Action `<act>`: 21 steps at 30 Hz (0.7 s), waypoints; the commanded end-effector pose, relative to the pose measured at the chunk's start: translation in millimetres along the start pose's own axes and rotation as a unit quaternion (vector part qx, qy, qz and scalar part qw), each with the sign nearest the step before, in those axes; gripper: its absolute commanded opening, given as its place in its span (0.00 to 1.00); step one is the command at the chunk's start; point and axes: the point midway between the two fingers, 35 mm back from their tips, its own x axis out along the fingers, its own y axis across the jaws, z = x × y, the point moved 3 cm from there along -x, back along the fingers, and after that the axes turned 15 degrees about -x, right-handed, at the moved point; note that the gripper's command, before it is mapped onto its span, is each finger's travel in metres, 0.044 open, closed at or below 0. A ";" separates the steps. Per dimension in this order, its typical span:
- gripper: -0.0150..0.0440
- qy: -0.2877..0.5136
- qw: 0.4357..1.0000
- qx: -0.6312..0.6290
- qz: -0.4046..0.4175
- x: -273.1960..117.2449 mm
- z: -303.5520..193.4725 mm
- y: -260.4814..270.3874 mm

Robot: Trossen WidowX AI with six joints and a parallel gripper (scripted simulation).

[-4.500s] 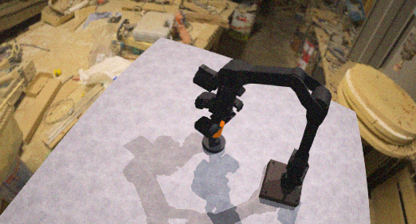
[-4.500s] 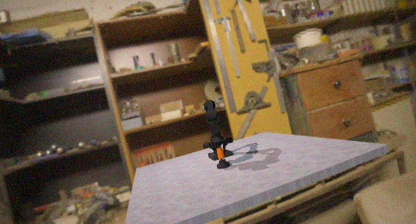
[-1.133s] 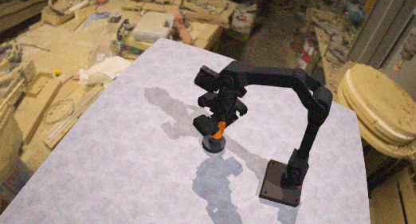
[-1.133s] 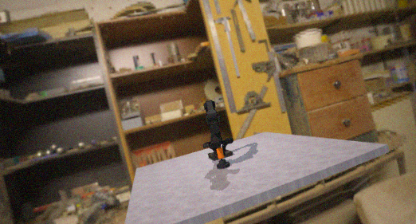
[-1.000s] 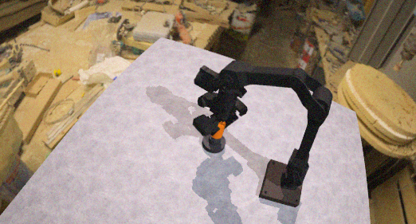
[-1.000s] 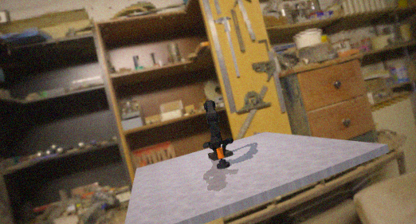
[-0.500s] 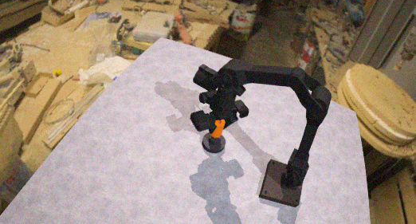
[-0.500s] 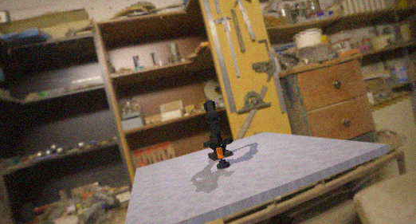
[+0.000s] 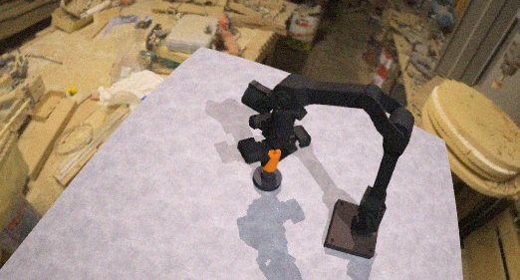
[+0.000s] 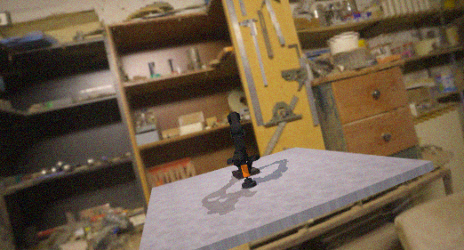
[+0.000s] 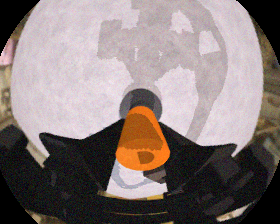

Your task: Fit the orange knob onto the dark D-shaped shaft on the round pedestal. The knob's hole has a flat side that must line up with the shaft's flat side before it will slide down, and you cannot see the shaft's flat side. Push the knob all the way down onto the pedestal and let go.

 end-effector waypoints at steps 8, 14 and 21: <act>0.25 0.001 1.000 0.002 0.000 1.4 -6.0 -1.2; 0.25 0.001 1.000 0.002 0.000 2.4 -5.9 -1.0; 0.25 0.001 1.000 0.002 0.000 3.2 -4.5 -0.8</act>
